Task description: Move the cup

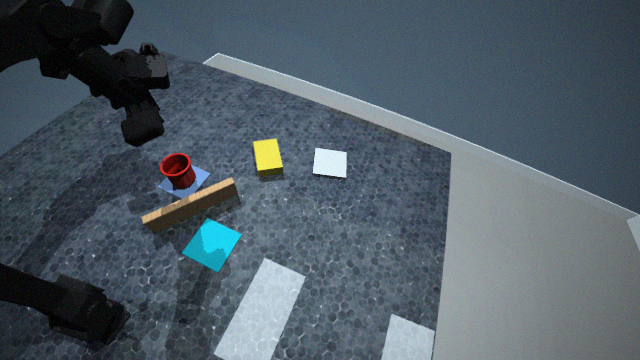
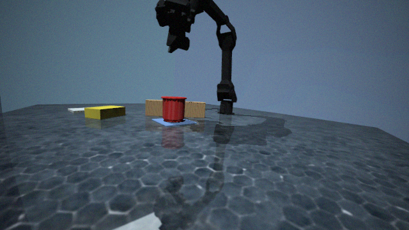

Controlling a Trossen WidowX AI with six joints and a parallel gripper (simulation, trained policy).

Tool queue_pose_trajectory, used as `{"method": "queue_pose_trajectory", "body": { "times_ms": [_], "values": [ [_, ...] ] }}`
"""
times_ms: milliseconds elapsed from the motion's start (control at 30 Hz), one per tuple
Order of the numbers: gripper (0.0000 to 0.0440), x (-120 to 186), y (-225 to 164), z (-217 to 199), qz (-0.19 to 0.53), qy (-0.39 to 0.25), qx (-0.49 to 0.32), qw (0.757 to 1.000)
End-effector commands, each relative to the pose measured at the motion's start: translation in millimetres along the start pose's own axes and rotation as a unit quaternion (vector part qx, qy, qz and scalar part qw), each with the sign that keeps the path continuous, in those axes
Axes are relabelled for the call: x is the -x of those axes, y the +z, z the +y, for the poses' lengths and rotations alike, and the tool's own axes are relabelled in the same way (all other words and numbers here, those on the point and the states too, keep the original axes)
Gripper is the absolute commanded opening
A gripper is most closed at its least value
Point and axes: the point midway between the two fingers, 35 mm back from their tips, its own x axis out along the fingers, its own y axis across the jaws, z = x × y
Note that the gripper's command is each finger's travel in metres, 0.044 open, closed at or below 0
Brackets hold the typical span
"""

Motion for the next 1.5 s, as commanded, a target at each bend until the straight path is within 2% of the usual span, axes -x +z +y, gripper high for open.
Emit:
{"method": "queue_pose_trajectory", "body": {
  "times_ms": [0, 767, 1467],
  "values": [
    [0.0141, -8, -1, -4, 0.013, -0.022, -0.007, 1.000],
    [0.0170, -66, -27, -43, 0.106, -0.177, -0.017, 0.978],
    [0.0188, -133, -49, -78, 0.139, -0.244, -0.007, 0.960]
  ]
}}
